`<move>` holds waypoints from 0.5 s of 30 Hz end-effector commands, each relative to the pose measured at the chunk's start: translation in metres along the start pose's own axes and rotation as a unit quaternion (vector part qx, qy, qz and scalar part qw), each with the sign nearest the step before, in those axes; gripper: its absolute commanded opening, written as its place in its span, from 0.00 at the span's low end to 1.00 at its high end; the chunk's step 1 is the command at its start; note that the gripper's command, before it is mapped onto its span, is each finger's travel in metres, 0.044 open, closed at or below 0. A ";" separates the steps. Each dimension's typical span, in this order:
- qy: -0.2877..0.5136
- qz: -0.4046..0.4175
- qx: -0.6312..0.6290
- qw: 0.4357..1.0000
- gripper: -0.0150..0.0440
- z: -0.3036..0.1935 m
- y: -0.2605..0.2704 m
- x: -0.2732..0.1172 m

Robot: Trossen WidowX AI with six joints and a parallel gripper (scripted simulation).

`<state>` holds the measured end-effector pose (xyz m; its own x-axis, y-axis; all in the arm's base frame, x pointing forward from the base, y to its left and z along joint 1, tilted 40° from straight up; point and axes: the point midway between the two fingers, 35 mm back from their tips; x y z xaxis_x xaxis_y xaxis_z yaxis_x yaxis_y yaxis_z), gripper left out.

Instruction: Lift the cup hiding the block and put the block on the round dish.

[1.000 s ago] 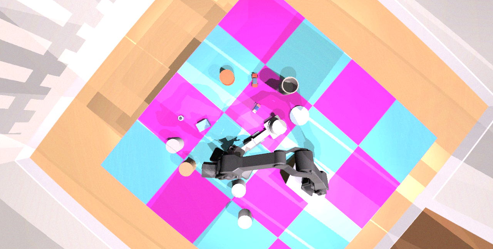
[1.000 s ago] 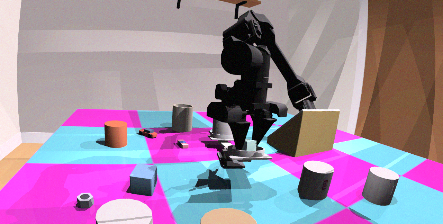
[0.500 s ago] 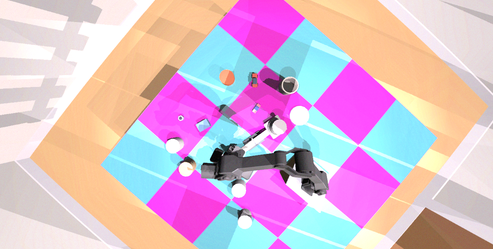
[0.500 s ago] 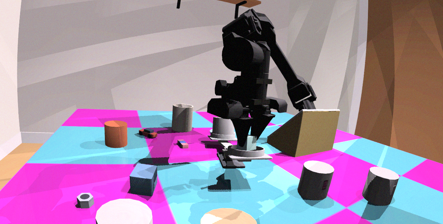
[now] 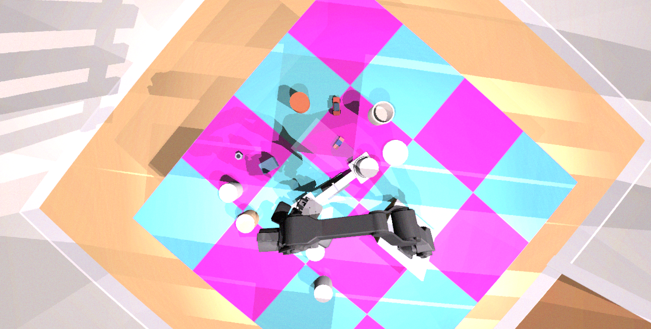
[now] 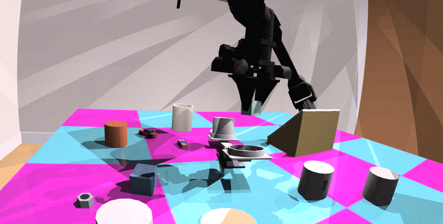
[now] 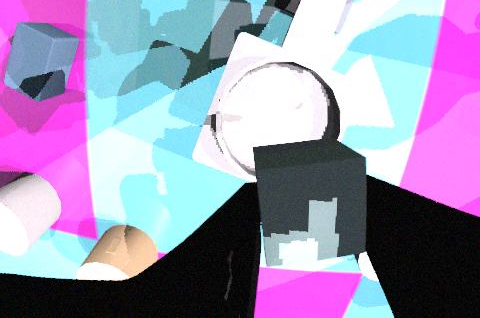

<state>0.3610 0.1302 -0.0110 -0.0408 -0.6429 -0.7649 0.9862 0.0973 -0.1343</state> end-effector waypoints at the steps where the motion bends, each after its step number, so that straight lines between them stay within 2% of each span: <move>1: 0.005 0.003 0.005 1.000 0.25 0.000 0.000 -0.009; 6: 0.018 -0.001 0.007 1.000 0.25 0.017 0.000 -0.007; 15: 0.057 -0.003 0.012 0.998 0.25 0.090 -0.004 0.007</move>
Point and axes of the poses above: the point midway between the two fingers, 35 mm back from their tips, its own x axis out along the fingers, its own y axis across the jaws, z = x × y
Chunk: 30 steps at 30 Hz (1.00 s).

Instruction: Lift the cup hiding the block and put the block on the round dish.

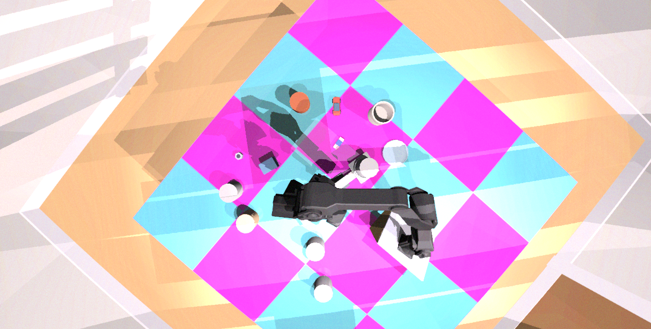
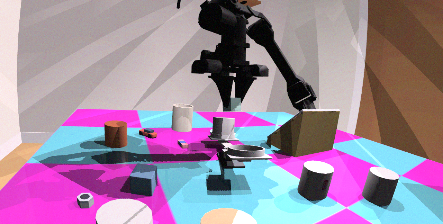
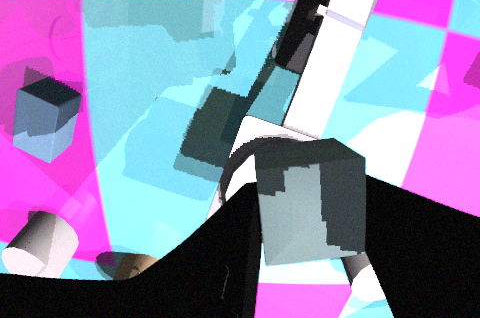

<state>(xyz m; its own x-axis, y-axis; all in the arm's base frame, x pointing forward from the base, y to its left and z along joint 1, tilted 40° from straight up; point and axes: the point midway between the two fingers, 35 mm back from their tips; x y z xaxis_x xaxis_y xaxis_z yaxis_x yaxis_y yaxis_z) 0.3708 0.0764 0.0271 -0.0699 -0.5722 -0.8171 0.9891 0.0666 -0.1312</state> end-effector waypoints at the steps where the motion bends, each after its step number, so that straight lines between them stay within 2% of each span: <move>1: 0.013 0.007 -0.003 1.000 0.25 0.033 -0.004 0.001; 15: 0.017 0.024 -0.007 1.000 0.25 0.148 -0.042 0.023; 30: -0.013 0.027 -0.008 1.000 0.25 0.240 -0.122 0.049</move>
Point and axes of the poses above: the point midway between the two fingers, 35 mm back from their tips, its own x axis out along the fingers, its own y axis across the jaws, z = x × y
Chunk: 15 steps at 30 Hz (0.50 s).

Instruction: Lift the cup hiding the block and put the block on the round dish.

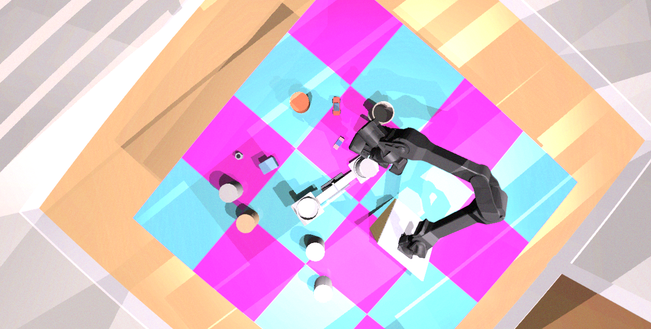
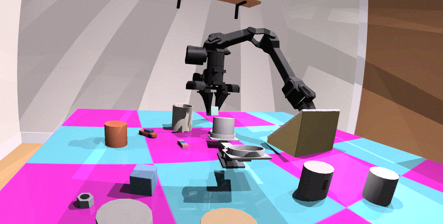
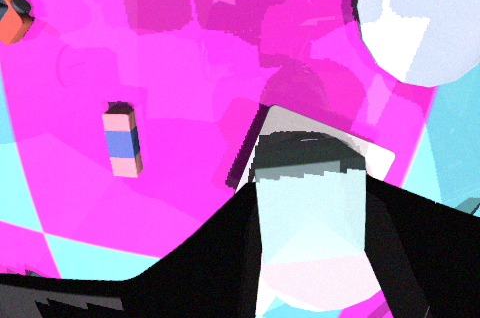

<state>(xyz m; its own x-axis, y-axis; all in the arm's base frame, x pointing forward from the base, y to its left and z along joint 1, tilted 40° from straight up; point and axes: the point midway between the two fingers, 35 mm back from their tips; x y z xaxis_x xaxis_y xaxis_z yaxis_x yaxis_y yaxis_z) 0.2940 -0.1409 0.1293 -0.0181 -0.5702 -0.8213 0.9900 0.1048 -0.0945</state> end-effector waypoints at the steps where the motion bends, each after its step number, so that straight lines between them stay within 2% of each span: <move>1: -0.014 0.000 -0.003 1.000 0.25 0.019 -0.025 0.003; 11: -0.048 -0.018 -0.006 0.999 0.25 0.052 -0.093 0.014; 15: -0.051 -0.019 -0.006 0.999 0.25 0.054 -0.097 0.014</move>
Point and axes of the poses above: the point midway between the two fingers, 35 mm back from their tips, its own x axis out along the fingers, its own y axis across the jaws, z = x × y
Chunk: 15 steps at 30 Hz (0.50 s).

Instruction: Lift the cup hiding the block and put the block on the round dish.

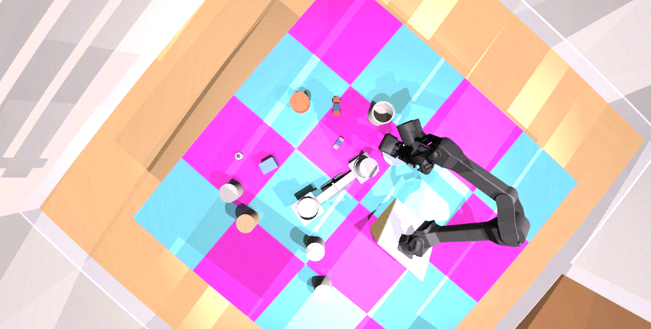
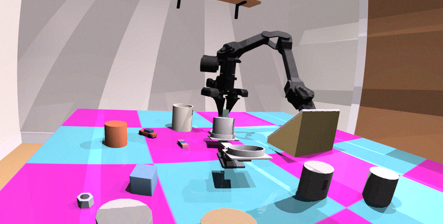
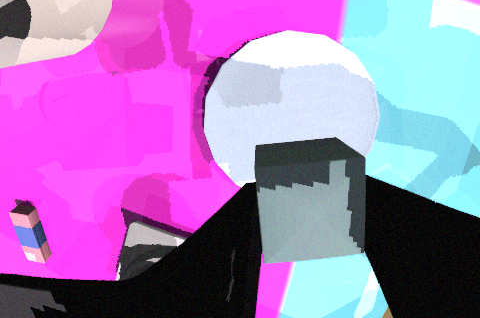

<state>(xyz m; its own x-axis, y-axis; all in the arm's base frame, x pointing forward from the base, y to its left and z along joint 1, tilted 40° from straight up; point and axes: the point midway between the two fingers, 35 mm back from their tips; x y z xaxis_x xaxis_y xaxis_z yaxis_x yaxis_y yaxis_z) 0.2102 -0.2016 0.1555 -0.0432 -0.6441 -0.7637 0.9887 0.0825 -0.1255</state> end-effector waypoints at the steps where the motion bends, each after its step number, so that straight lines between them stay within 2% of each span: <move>1: -0.006 0.000 -0.005 1.000 0.25 0.002 -0.005 0.001; 10: -0.007 0.000 -0.005 1.000 0.25 0.002 -0.005 0.038; 15: -0.007 0.000 -0.005 1.000 0.25 0.002 -0.006 0.042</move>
<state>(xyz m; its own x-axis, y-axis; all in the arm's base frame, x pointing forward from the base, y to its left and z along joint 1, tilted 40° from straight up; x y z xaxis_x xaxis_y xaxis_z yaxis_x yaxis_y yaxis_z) 0.2021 -0.2292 0.1283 -0.0497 -0.6560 -0.7531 0.9877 0.0799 -0.1348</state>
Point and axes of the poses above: the point midway between the two fingers, 35 mm back from their tips, its own x axis out along the fingers, its own y axis across the jaws, z = x × y
